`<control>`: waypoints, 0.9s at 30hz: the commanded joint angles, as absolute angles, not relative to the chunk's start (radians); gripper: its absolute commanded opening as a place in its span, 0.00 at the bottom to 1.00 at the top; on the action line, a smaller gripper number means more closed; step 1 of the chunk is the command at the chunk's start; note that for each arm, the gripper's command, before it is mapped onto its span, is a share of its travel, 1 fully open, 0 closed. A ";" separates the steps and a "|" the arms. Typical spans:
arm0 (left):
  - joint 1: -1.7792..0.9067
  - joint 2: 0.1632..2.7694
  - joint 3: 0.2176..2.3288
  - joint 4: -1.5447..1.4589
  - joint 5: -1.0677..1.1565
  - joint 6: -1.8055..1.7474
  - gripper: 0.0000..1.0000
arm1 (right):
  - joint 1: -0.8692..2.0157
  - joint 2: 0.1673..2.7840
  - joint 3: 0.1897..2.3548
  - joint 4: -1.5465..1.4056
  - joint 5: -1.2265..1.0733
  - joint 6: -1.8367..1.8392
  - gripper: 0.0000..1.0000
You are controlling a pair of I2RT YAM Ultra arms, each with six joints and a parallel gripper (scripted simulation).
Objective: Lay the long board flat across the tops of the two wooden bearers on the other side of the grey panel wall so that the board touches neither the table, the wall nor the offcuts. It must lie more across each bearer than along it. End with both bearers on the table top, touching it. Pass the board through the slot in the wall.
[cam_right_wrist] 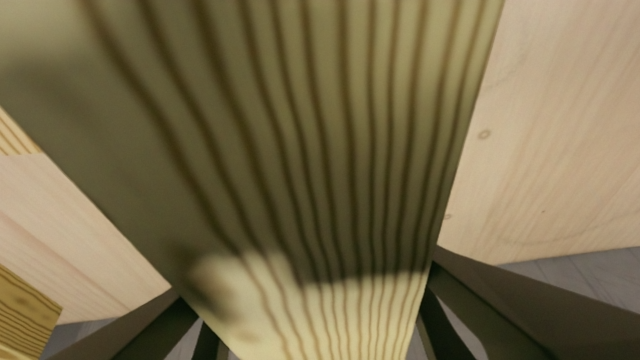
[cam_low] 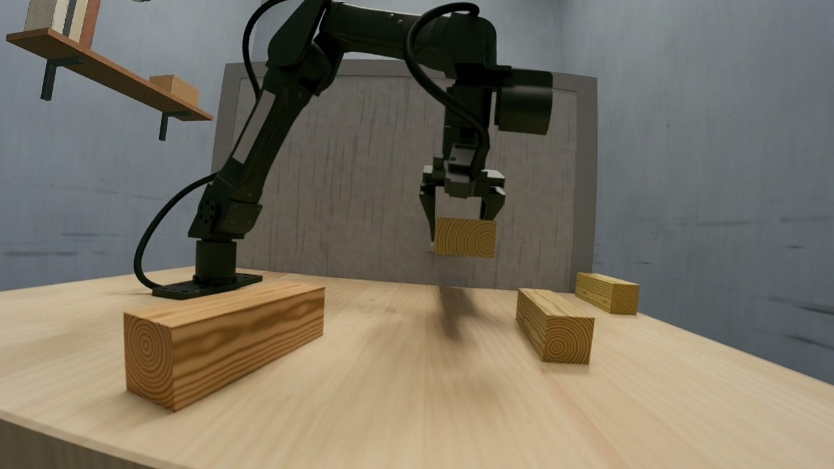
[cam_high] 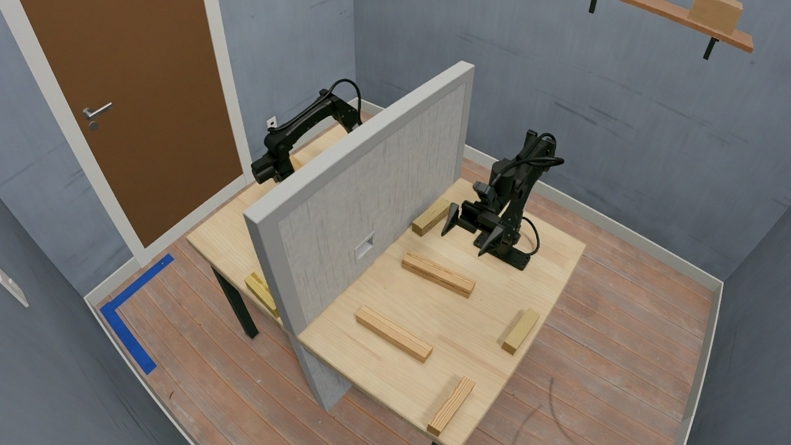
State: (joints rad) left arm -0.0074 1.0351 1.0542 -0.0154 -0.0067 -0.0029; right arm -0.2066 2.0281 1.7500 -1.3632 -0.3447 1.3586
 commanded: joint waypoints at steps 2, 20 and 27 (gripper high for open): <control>-0.004 0.998 1.094 -0.026 -0.015 -0.013 1.00 | -0.192 1.963 1.766 -1.383 -0.390 1.367 0.00; -0.004 0.998 1.094 -0.026 -0.015 -0.013 1.00 | -0.163 1.959 1.749 -1.344 -0.394 1.401 0.00; -0.004 0.998 1.094 -0.026 -0.015 -0.013 1.00 | -0.152 1.946 1.733 -1.331 -0.395 1.414 0.00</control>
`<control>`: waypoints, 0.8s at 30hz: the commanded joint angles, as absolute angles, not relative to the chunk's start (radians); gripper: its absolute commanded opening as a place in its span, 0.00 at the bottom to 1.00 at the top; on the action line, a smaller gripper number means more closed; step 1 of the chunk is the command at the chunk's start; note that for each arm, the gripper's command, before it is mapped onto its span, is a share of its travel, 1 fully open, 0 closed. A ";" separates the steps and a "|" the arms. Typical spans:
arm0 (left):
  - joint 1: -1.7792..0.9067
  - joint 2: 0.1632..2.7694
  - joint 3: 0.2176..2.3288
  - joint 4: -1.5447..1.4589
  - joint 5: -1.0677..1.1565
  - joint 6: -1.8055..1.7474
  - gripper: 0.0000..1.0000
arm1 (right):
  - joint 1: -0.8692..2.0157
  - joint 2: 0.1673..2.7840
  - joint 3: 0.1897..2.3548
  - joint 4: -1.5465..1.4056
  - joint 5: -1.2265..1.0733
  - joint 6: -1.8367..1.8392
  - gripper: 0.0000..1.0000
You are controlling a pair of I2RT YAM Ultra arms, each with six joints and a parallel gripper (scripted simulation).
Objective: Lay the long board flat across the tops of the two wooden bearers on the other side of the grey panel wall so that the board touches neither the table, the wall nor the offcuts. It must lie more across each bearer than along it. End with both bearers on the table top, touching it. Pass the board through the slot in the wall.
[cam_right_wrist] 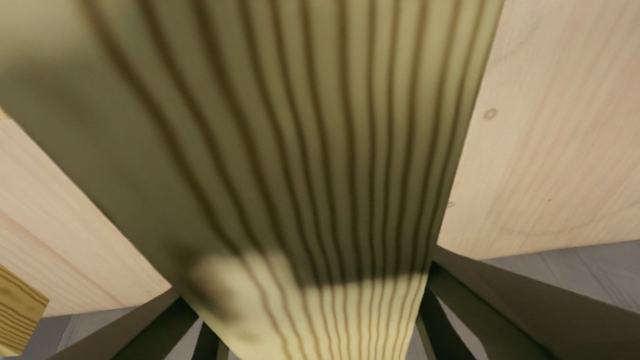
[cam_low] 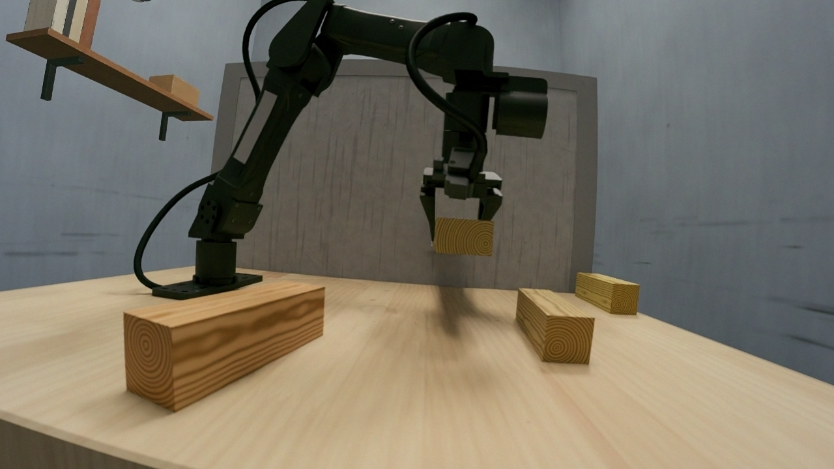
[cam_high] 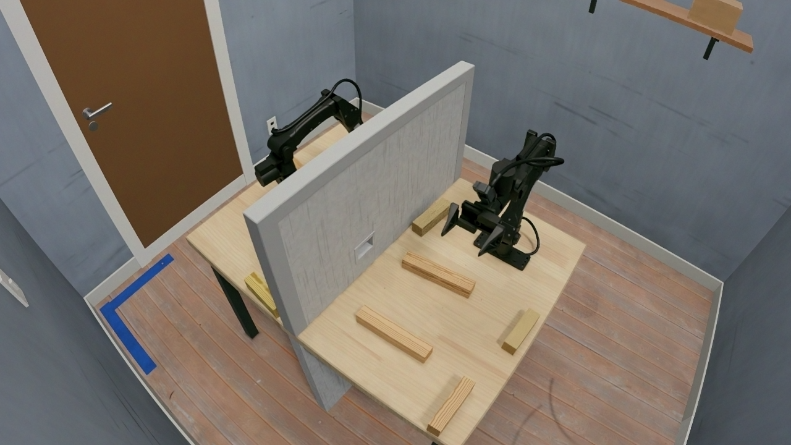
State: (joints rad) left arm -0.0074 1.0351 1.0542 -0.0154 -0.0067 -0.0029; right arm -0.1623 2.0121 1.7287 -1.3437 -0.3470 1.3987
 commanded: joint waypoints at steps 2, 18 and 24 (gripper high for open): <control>-0.004 0.998 1.094 -0.026 -0.015 -0.013 1.00 | -0.148 1.949 1.732 -1.346 -0.394 1.419 0.00; -0.004 0.998 1.094 -0.026 -0.015 -0.013 1.00 | -0.124 1.943 1.727 -1.313 -0.396 1.444 0.00; -0.004 0.998 1.094 -0.026 -0.015 -0.013 1.00 | -0.116 1.937 1.747 -1.340 -0.396 1.450 0.00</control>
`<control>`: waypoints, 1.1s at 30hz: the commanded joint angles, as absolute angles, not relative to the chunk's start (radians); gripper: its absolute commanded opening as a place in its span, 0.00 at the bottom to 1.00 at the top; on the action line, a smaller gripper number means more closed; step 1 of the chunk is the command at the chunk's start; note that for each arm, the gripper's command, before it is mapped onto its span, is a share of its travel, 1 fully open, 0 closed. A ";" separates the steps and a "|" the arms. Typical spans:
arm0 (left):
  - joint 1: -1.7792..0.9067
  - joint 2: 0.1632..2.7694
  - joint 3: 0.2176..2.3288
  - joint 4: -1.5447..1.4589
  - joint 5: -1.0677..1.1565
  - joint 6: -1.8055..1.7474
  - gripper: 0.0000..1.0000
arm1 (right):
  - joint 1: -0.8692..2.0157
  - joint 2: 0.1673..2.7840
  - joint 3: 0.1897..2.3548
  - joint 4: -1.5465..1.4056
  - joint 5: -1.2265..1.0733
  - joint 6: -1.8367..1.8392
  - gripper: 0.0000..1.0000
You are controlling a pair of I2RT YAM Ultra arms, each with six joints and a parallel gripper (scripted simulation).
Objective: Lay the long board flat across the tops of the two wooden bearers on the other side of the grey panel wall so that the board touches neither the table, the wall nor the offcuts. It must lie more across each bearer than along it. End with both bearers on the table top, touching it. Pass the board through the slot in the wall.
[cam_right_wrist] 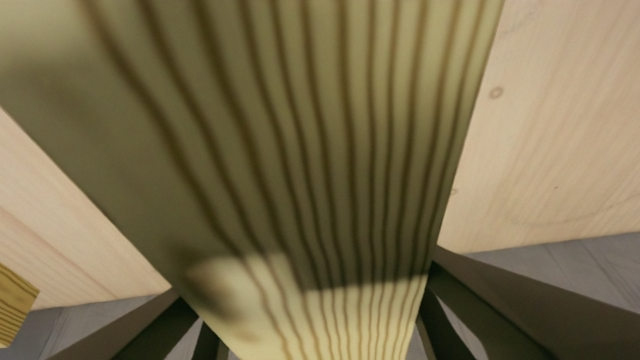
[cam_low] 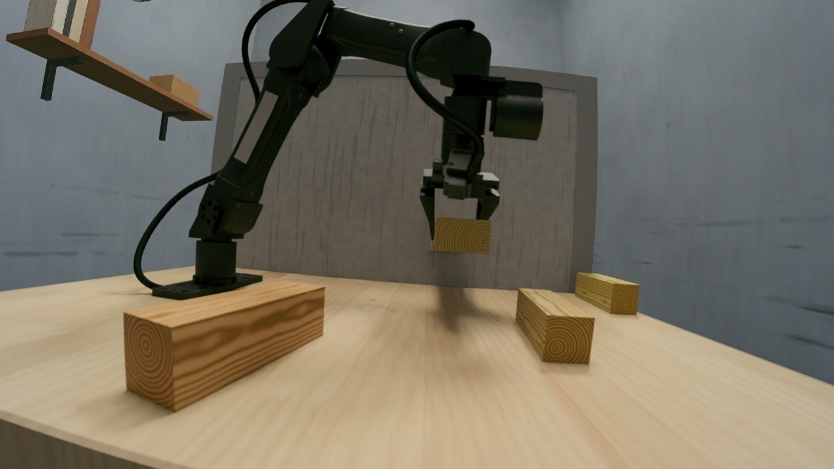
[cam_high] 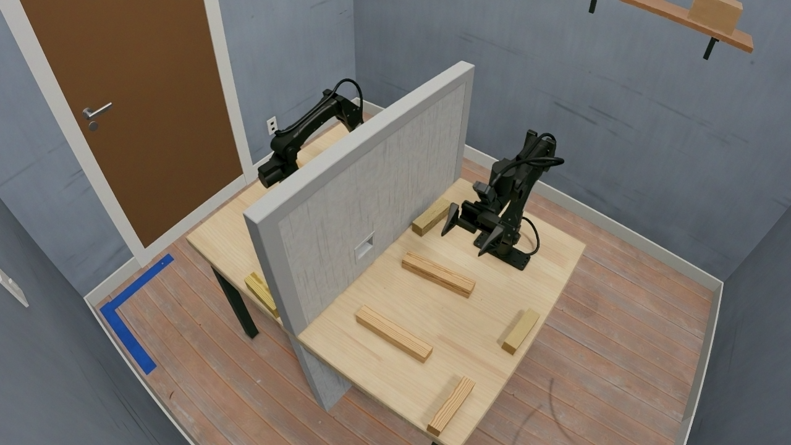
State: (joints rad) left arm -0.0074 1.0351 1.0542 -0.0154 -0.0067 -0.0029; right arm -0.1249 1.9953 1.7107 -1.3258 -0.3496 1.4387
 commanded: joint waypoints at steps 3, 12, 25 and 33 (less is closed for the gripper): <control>-0.004 0.998 1.094 -0.026 -0.015 -0.013 1.00 | -0.113 1.948 1.725 -1.315 -0.396 1.457 0.00; -0.004 0.998 1.094 -0.026 -0.015 -0.013 1.00 | -0.094 1.940 1.723 -1.322 -0.397 1.474 0.00; -0.004 0.998 1.094 -0.026 -0.015 -0.013 1.00 | -0.076 1.930 1.735 -1.299 -0.398 1.494 0.00; -0.004 0.998 1.094 -0.026 -0.015 -0.013 1.00 | -0.061 1.930 1.702 -1.284 -0.398 1.510 0.00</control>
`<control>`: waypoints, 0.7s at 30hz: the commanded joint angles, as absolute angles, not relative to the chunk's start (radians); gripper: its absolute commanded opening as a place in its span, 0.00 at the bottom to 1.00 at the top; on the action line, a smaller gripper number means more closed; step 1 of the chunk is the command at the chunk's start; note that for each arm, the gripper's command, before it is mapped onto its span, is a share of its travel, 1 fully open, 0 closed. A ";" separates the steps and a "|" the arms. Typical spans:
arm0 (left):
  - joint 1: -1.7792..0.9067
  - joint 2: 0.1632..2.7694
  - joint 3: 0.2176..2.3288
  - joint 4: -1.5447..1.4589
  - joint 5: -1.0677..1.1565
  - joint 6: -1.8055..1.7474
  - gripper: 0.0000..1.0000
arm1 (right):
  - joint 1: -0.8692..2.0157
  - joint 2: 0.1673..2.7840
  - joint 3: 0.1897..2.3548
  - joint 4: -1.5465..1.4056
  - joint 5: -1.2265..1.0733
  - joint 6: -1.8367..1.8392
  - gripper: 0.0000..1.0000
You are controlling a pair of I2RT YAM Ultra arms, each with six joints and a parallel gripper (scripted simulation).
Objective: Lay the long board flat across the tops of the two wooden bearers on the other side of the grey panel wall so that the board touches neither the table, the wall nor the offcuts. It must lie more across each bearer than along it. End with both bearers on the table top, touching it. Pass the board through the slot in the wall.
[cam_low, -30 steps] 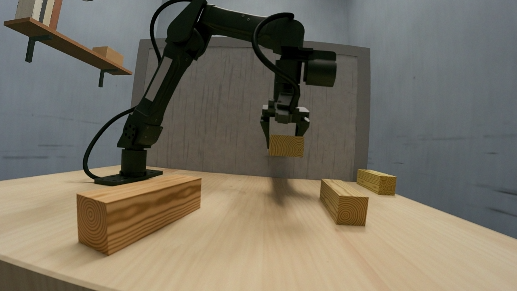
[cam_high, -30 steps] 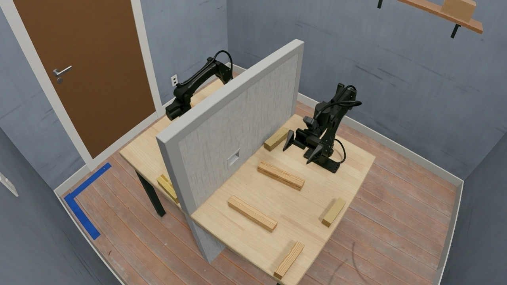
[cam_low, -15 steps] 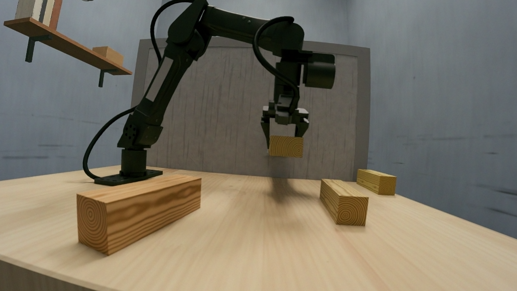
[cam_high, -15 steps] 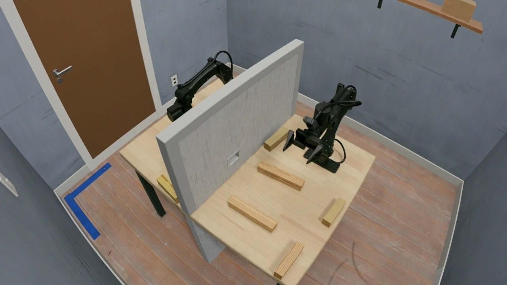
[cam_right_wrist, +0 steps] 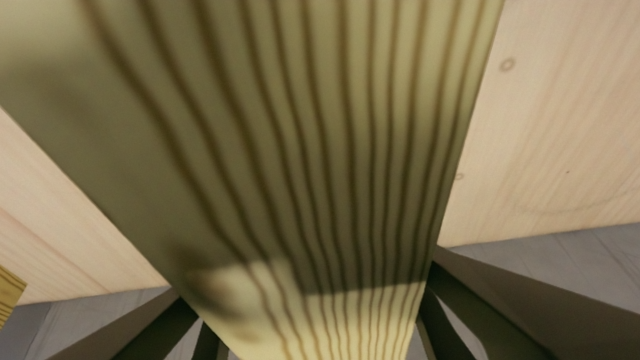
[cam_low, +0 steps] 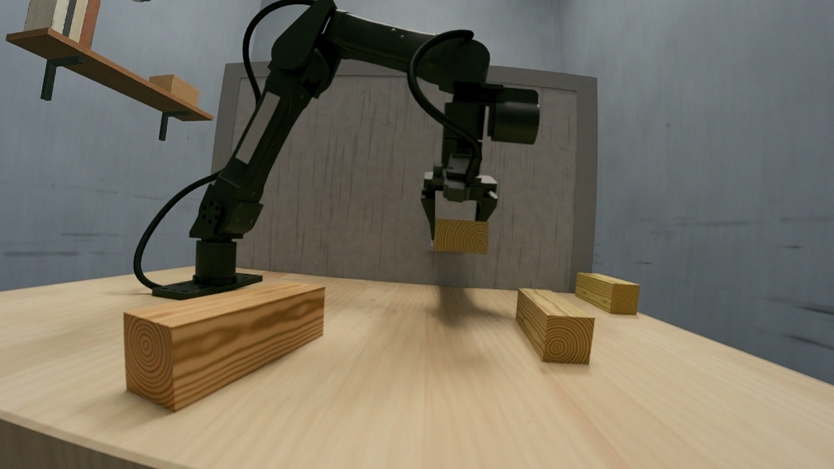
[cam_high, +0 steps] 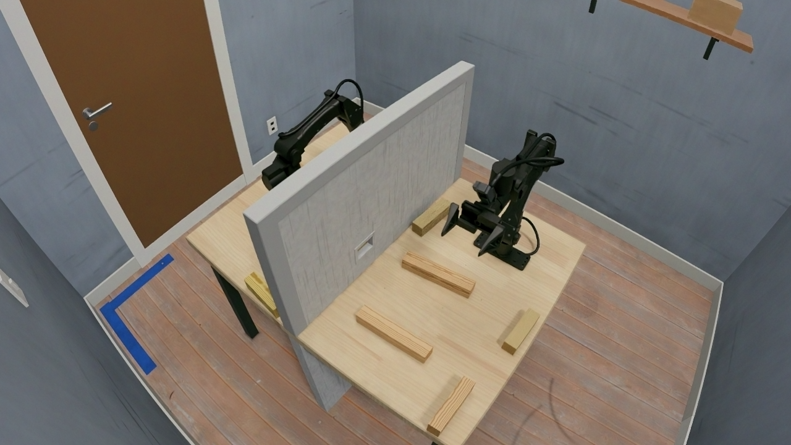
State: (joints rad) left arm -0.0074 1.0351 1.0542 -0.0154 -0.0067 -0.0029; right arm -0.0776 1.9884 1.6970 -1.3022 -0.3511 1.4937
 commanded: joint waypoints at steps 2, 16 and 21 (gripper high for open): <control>-0.004 0.998 1.094 -0.026 -0.015 -0.013 1.00 | -0.061 1.931 1.702 -1.303 -0.397 1.507 0.00; -0.004 0.998 1.094 -0.026 -0.015 -0.013 1.00 | -0.035 1.922 1.727 -1.284 -0.399 1.536 0.00; -0.004 0.998 1.094 -0.026 -0.015 -0.013 1.00 | -0.030 1.934 1.707 -1.275 -0.398 1.542 0.00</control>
State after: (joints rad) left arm -0.0074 1.0351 1.0542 -0.0154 -0.0067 -0.0029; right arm -0.0399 1.9835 1.6894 -1.2903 -0.3515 1.5257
